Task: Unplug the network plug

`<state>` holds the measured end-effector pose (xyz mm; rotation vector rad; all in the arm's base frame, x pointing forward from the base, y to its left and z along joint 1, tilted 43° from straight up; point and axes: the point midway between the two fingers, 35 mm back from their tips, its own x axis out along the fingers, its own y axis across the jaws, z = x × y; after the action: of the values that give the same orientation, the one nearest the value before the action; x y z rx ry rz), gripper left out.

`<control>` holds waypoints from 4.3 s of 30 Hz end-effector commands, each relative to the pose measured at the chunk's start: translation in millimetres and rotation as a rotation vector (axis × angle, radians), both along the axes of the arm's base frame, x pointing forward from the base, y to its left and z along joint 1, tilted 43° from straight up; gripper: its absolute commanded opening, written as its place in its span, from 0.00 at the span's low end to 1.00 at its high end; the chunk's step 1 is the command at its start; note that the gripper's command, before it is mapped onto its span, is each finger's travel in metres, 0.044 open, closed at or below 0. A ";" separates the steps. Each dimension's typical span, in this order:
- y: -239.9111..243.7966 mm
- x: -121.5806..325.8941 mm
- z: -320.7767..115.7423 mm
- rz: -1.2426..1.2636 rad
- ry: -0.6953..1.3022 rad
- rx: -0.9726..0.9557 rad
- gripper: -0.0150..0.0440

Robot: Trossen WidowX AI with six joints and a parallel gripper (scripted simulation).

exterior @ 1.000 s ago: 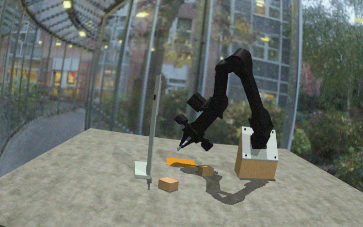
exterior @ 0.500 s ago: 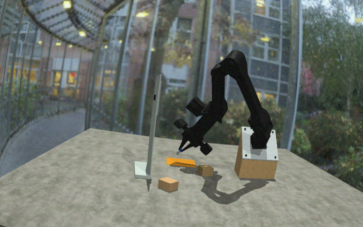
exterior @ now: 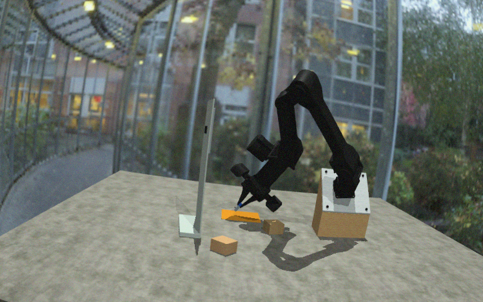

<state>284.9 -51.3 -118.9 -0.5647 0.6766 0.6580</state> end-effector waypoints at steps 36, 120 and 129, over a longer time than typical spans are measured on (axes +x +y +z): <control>9.3 -1.5 -6.5 0.000 0.004 0.004 0.52; -53.7 -25.4 65.3 -0.005 0.012 -0.003 0.52; -56.2 -29.0 68.0 -0.010 0.024 0.002 0.52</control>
<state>255.8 -106.2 -51.4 -0.5530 0.6995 0.6566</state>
